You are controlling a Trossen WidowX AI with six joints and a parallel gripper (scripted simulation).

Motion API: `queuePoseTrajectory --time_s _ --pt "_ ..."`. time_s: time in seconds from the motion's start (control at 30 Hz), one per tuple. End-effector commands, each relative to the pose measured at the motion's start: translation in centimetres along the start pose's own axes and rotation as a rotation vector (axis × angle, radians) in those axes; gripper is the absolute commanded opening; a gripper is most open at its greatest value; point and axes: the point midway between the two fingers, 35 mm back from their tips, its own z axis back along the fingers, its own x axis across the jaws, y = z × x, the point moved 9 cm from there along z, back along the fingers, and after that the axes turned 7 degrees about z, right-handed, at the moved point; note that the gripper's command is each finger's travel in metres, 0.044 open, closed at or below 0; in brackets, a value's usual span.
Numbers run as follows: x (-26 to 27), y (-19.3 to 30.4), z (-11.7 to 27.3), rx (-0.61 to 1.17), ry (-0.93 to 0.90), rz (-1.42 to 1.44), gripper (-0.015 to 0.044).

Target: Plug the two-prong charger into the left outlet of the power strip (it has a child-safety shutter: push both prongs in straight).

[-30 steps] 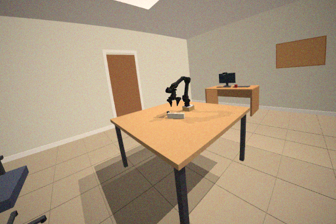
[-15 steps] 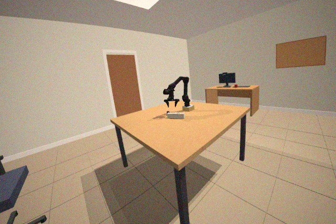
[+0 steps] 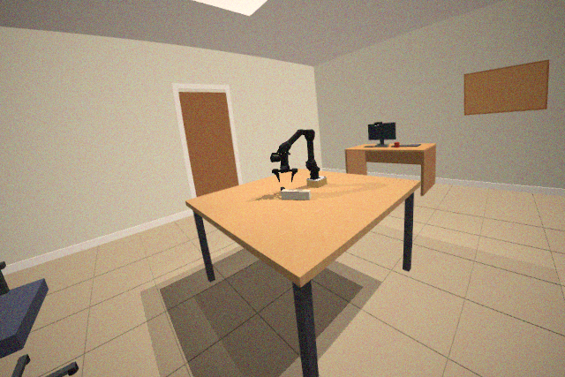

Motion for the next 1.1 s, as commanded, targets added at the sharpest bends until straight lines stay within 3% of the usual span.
queuePoseTrajectory --time_s 0.0,0.5,1.07 --pt "-0.9 0.4 -0.4 0.041 -0.006 0.086 0.0440" --pt "-3.2 2.3 -1.8 0.150 -0.060 0.351 0.0440" --pt "-3.2 2.5 -3.3 0.151 -0.061 0.354 0.0440"
